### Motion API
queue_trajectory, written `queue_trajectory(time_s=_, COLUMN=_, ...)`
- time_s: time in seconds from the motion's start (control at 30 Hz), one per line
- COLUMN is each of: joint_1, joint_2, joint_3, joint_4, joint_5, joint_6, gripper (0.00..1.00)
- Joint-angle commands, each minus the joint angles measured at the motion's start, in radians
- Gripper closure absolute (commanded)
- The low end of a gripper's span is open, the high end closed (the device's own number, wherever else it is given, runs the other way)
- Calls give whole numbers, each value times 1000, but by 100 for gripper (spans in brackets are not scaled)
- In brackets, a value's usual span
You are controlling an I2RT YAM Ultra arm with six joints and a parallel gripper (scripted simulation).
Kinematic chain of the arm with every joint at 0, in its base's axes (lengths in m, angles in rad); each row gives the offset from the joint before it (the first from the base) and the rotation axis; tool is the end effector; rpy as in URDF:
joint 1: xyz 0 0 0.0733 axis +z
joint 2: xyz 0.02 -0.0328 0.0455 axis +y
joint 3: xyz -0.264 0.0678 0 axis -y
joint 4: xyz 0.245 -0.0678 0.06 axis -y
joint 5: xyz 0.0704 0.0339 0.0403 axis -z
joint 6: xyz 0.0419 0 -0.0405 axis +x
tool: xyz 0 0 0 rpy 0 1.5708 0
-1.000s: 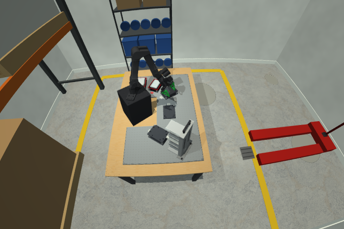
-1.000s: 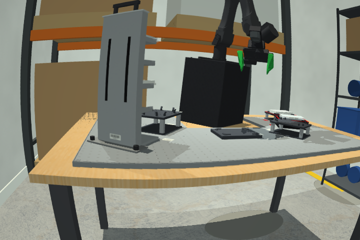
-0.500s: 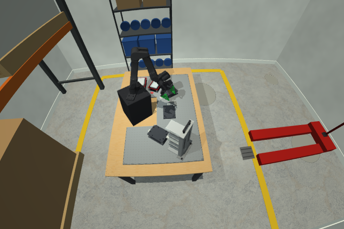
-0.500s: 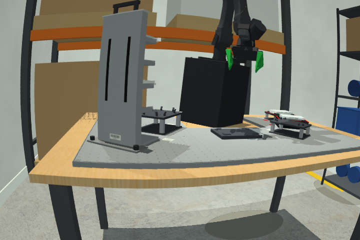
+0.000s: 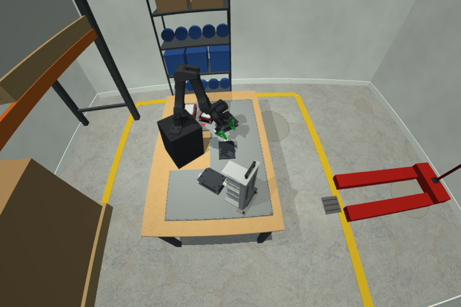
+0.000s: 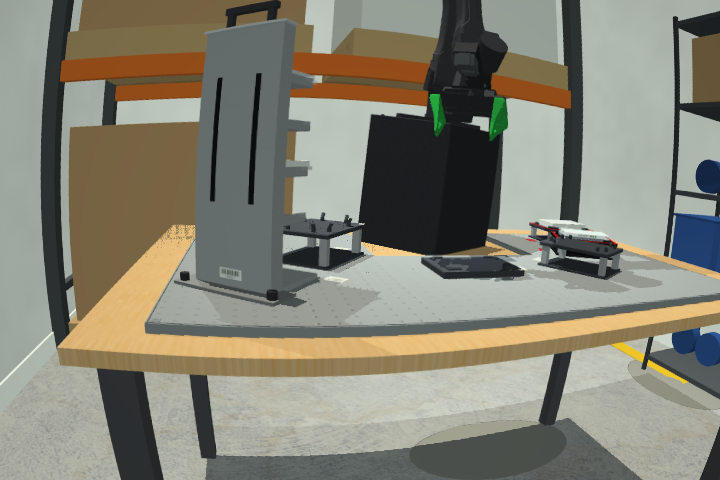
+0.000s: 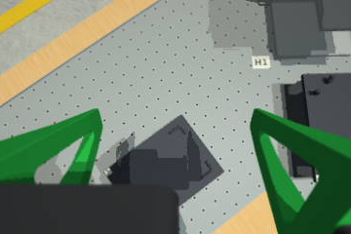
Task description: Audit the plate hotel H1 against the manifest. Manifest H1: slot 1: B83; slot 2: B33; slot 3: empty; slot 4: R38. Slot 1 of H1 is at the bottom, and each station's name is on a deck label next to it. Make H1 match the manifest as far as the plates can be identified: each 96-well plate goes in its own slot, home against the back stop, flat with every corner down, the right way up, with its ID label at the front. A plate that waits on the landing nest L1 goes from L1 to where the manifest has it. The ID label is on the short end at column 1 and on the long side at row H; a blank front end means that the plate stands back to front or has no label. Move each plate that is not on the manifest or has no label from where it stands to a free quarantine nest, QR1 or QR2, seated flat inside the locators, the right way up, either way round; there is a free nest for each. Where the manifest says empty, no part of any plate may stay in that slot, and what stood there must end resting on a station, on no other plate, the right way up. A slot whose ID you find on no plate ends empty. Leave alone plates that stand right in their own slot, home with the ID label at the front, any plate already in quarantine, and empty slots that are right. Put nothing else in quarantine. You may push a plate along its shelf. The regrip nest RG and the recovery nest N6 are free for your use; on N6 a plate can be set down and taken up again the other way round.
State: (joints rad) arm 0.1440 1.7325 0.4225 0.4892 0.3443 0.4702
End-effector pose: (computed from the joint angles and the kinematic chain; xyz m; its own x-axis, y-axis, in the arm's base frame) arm 0.2576 0.0242 0.0776 -0.6036 0.3434 -0.7196 0.4106 0.9075 0.0887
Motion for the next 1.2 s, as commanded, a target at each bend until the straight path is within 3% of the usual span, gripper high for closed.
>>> queue_trajectory(time_s=0.0, joint_1=-48, joint_2=17, joint_3=-13, joint_4=47, joint_5=-42, joint_6=-60, gripper=0)
queue_trajectory(time_s=0.07, joint_1=-48, joint_2=17, joint_3=-13, joint_4=47, joint_5=-42, joint_6=-60, gripper=0)
queue_trajectory(time_s=0.1, joint_1=-62, joint_2=-18, joint_3=-3, joint_4=52, joint_5=-52, joint_6=-70, gripper=0)
queue_trajectory(time_s=0.3, joint_1=-148, joint_2=28, joint_3=-2, joint_4=81, joint_5=-113, joint_6=-133, gripper=0)
queue_trajectory(time_s=0.33, joint_1=-160, joint_2=-8, joint_3=-28, joint_4=88, joint_5=-122, joint_6=-142, gripper=0)
queue_trajectory(time_s=0.4, joint_1=-186, joint_2=-13, joint_3=-42, joint_4=101, joint_5=-140, joint_6=-160, gripper=0)
queue_trajectory(time_s=0.57, joint_1=-253, joint_2=-24, joint_3=-74, joint_4=131, joint_5=-189, joint_6=-207, gripper=0)
queue_trajectory(time_s=0.67, joint_1=-266, joint_2=-26, joint_3=-54, joint_4=136, joint_5=-198, joint_6=-217, gripper=0)
queue_trajectory(time_s=0.7, joint_1=-280, joint_2=-27, joint_3=-85, joint_4=142, joint_5=-209, joint_6=-227, gripper=0)
queue_trajectory(time_s=1.17, joint_1=-475, joint_2=-34, joint_3=-138, joint_4=197, joint_5=-351, joint_6=-360, gripper=0)
